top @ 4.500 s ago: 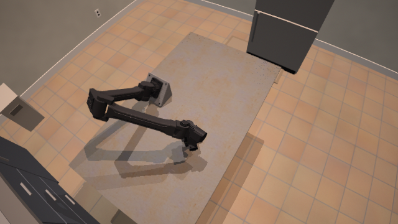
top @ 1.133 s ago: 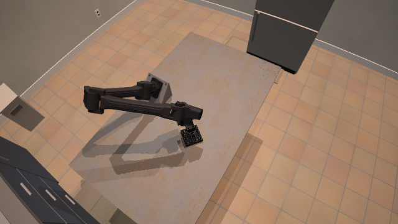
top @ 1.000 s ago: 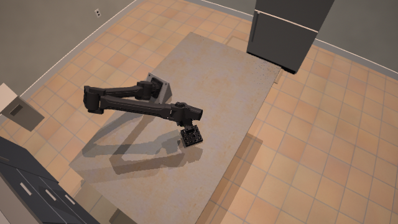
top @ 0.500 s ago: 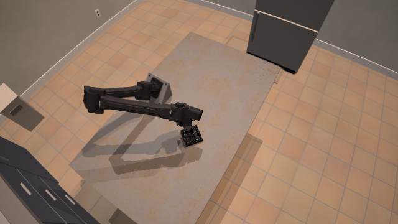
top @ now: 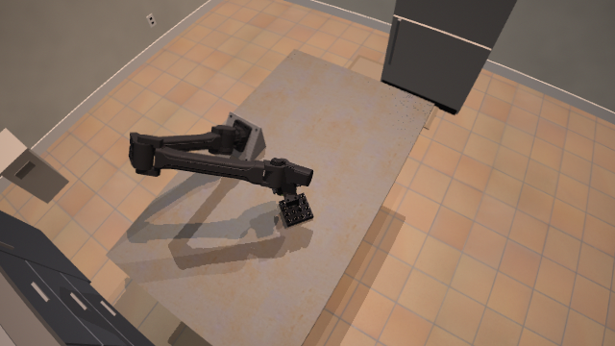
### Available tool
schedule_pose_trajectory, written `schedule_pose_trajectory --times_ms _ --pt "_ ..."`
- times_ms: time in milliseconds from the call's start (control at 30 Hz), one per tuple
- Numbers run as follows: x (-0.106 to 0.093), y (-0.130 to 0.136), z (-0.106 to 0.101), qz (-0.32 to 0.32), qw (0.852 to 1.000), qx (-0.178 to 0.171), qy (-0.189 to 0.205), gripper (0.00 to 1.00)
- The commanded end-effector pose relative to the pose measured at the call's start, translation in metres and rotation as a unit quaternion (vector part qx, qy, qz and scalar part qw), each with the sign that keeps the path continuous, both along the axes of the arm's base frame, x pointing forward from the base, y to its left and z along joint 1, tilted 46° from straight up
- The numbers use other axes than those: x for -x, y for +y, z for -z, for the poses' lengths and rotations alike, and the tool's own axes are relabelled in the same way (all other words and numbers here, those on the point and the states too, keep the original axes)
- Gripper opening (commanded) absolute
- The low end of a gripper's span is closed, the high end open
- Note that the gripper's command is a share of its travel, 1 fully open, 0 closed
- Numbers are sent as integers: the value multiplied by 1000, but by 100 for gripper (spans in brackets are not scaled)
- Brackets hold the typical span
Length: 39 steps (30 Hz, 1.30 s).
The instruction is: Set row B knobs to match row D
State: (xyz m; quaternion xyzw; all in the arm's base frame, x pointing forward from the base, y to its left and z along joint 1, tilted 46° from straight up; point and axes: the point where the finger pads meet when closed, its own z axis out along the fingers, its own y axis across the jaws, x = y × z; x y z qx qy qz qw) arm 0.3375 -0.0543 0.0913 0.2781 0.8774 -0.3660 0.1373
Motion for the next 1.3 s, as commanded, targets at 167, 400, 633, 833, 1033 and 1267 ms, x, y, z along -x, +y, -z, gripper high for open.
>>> schedule_pose_trajectory --times_ms 167,400,633,833,1033,1267 --pt "-13 7 -7 -6 1000 -1 -13 19" --pt "-4 -4 3 0 1000 2 -1 19" --pt "-7 -2 4 -6 1000 1 -3 19" --pt "-6 -11 8 0 1000 1 -3 19" --pt "-7 -17 14 0 1000 2 -3 19" --pt "-3 -22 21 0 1000 2 1 19"
